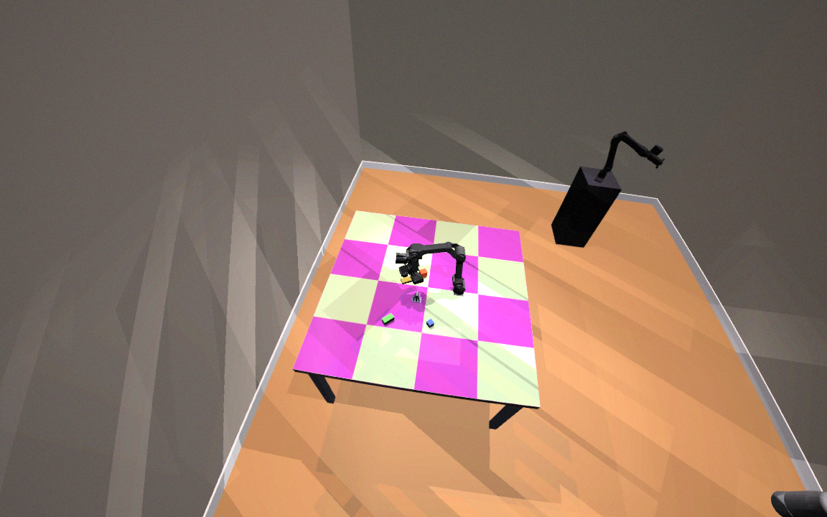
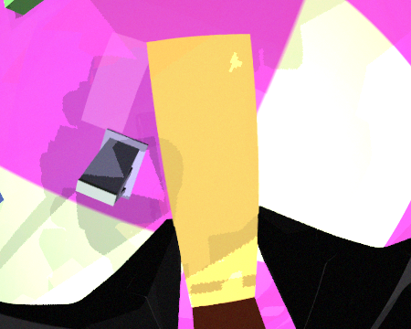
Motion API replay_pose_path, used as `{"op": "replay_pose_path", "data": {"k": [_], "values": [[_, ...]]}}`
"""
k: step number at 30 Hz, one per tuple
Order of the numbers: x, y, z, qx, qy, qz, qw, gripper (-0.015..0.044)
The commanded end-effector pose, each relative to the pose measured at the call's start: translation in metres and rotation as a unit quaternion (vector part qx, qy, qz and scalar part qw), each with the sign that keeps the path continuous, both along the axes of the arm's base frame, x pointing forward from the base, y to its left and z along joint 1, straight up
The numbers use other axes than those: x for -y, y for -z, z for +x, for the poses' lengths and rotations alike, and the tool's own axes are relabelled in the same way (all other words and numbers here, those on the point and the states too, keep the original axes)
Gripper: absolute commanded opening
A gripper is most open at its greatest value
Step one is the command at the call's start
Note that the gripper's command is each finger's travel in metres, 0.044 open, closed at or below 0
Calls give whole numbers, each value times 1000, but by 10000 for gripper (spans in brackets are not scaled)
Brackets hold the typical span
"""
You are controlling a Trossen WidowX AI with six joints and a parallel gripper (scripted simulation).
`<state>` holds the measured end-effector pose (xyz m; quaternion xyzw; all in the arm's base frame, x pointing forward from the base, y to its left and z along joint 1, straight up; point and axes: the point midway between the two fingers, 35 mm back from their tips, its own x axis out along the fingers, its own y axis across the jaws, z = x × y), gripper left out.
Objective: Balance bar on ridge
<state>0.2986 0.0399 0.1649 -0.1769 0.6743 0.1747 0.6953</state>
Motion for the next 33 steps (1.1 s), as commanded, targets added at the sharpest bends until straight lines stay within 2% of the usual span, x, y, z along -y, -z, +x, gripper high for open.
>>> {"op": "replay_pose_path", "data": {"k": [1,16,33], "values": [[-17,-1,-1,0,54,2,999,0],[-69,-2,-10,-2,253,10,967,0],[-69,21,-9,-2,254,10,967,0]]}}
